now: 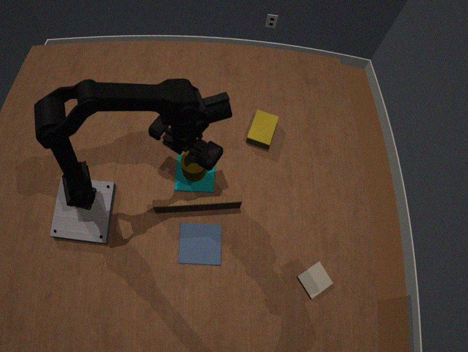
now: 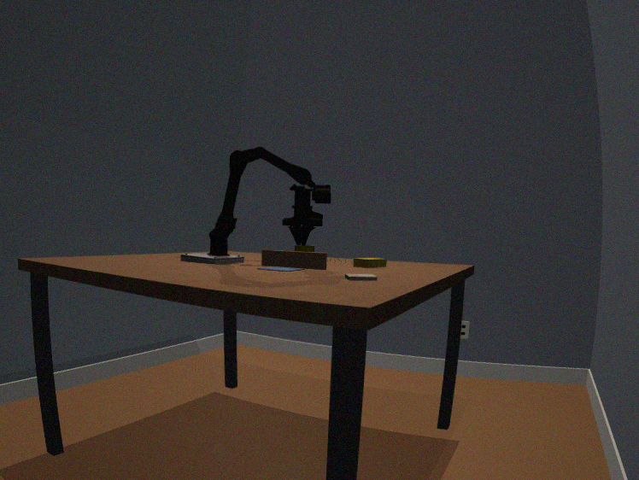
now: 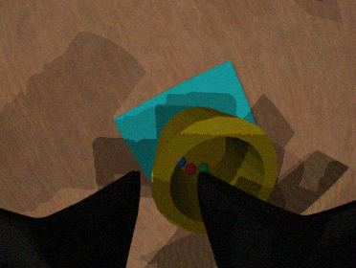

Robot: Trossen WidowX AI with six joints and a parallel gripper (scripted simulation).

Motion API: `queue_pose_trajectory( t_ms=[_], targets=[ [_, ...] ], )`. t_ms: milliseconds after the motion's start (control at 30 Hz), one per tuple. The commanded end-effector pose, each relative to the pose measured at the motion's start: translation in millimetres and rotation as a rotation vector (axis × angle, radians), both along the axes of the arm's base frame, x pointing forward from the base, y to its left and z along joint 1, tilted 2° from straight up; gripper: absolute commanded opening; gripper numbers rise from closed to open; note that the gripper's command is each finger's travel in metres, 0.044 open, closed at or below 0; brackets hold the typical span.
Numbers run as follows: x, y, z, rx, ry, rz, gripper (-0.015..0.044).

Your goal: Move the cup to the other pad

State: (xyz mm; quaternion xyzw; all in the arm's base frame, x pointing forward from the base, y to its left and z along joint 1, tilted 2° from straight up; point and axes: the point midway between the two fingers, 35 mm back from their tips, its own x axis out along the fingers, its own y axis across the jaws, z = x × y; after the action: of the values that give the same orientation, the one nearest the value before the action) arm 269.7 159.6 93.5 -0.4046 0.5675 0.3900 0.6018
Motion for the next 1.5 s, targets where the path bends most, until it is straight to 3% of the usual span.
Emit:
queue_pose_trajectory(
  t_ms=[0,500,867,1467],
  targets=[
    [0,0,6,-0.002,-0.002,-0.006,0.0147],
    [-2,1,24,-0.004,-0.001,-0.007,0.0147],
    [-1,1,23,-0.001,0.001,-0.002,0.0435],
    [-2,3,77,-0.003,-0.001,-0.007,0.0440]
  ],
)
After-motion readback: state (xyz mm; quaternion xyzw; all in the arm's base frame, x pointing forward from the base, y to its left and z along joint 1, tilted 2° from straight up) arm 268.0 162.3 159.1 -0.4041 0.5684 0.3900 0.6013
